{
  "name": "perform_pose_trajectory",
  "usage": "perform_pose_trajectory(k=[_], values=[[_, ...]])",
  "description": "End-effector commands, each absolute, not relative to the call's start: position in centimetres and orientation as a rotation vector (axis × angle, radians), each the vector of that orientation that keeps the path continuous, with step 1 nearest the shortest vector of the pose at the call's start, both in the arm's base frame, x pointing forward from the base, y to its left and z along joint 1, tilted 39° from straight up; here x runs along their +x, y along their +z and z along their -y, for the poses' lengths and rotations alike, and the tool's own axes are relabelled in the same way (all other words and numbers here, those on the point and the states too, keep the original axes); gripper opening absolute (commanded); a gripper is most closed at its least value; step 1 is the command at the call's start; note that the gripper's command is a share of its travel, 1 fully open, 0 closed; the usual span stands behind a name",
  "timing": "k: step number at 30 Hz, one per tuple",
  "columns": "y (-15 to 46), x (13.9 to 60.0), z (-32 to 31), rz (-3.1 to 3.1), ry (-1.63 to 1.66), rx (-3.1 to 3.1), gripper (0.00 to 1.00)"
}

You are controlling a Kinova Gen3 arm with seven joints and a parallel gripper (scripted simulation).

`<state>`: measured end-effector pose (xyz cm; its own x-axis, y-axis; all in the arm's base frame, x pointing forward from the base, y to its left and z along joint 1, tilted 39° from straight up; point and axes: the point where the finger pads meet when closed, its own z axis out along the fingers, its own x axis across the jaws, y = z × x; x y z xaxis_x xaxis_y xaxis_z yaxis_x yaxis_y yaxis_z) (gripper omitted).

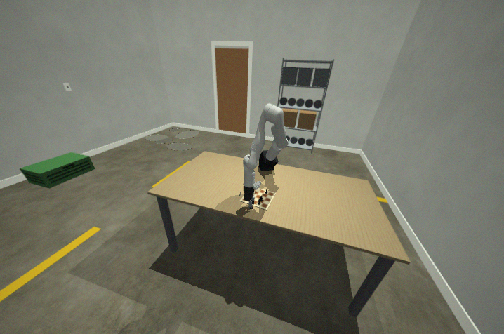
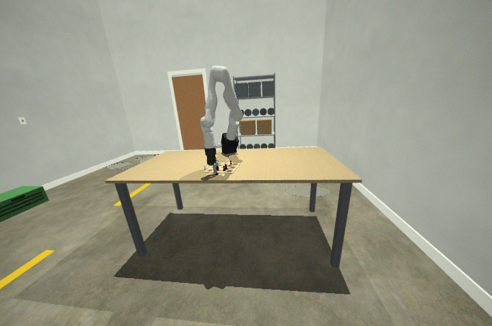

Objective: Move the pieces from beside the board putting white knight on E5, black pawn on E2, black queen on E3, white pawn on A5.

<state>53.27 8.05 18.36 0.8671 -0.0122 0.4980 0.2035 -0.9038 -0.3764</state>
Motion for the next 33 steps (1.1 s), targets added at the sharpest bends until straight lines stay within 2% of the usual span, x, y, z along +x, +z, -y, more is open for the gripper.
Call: perform_pose_trajectory(k=[1,13,14,33], values=[[18.41,53.30,-7.99,0.140,-0.703,-2.616,0.79],[18.41,53.30,-7.99,0.140,-0.703,-2.616,0.79],[18.41,53.30,-7.99,0.140,-0.703,-2.616,0.00],[18.41,53.30,-7.99,0.140,-0.703,-2.616,0.00]])
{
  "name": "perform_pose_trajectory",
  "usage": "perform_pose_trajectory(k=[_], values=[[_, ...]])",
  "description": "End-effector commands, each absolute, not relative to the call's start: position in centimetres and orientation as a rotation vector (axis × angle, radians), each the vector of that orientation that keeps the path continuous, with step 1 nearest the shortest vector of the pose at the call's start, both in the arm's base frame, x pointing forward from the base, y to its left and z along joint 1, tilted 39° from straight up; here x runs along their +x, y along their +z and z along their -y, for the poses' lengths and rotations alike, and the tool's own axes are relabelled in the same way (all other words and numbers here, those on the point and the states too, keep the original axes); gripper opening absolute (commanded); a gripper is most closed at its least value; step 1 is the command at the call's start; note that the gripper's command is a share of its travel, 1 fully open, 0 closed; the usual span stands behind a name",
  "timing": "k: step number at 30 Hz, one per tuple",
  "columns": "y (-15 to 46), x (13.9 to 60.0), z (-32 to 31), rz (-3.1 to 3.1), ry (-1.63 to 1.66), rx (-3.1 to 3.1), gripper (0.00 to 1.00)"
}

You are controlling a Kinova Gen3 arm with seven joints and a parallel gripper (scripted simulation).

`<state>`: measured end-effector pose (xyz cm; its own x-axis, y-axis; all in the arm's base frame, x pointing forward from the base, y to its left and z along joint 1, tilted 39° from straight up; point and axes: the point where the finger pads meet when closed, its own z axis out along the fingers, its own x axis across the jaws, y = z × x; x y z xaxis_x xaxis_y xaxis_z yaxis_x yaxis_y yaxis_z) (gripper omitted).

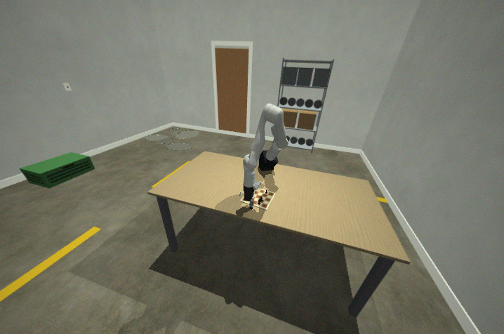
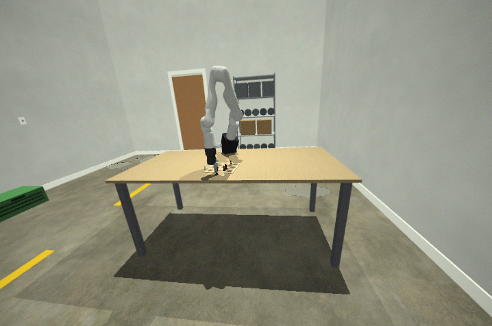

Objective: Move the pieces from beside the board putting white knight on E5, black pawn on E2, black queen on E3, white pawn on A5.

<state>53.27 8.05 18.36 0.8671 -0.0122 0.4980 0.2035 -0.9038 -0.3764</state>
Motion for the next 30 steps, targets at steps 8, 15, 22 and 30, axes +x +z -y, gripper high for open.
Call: perform_pose_trajectory(k=[8,15,22,30], values=[[18.4,53.3,-8.0,0.140,-0.703,-2.616,0.00],[18.4,53.3,-8.0,0.140,-0.703,-2.616,0.00],[19.2,52.8,-7.5,0.140,-0.703,-2.616,0.00],[21.5,51.5,-6.3,0.140,-0.703,-2.616,0.00]])
